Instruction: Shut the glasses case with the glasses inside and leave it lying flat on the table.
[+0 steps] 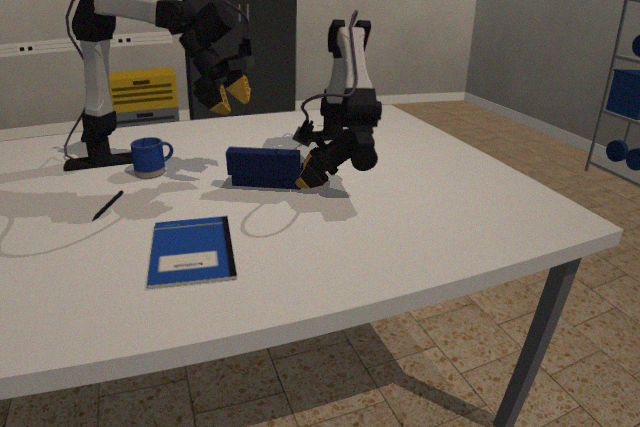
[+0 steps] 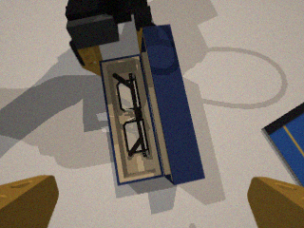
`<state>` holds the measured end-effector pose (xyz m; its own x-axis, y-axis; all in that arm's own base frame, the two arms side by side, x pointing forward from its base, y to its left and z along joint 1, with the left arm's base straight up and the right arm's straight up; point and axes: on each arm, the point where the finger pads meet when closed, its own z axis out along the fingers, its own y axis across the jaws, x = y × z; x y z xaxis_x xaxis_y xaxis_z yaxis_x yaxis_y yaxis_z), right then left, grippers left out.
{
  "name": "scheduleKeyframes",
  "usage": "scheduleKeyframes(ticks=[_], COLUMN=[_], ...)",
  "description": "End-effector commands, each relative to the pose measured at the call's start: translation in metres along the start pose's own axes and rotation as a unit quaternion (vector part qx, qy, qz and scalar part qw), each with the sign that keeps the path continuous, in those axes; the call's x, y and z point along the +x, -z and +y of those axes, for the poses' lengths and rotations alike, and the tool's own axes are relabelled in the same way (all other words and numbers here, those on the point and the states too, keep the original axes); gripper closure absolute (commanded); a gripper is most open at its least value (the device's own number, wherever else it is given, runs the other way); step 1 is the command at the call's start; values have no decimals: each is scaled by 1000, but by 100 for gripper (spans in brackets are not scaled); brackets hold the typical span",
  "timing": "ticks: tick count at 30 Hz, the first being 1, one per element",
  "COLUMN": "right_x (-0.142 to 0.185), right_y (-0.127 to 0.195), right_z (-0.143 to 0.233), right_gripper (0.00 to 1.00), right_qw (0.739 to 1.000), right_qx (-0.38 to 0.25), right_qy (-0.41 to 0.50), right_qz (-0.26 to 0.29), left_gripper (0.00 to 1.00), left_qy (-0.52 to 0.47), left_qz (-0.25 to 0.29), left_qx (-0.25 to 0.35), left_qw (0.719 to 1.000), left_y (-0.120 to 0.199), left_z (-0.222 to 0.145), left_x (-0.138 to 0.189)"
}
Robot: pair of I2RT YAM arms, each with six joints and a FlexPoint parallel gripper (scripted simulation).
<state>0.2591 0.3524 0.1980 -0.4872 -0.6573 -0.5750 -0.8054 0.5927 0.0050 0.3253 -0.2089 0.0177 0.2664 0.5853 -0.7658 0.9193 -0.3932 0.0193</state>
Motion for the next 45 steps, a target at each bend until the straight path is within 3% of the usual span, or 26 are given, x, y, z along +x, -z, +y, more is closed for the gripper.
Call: scheduleKeyframes(ticks=[1,9,19,35,39,45], right_x=[4,-25,-43,-44,-50,-51], right_y=[-1,3,2,2,-4,-11], right_z=[-4,-10,-11,-11,-6,-12], right_gripper=[0,0,0,0,44,44], right_qw=[997,995,997,997,998,998], right_qx=[4,11,12,12,-11,-45], right_qy=[0,-6,-7,-7,6,34], right_qz=[71,94,82,81,58,1], left_gripper=[52,52,52,52,52,52], left_qy=[3,3,3,3,3,3], left_qz=[0,0,0,0,0,0], left_qx=[5,5,5,5,5,5], left_qw=[1000,1000,1000,1000,1000,1000], left_y=[-3,-3,-3,-3,-3,-3], left_z=[1,1,1,1,1,1], left_x=[2,2,2,2,2,2])
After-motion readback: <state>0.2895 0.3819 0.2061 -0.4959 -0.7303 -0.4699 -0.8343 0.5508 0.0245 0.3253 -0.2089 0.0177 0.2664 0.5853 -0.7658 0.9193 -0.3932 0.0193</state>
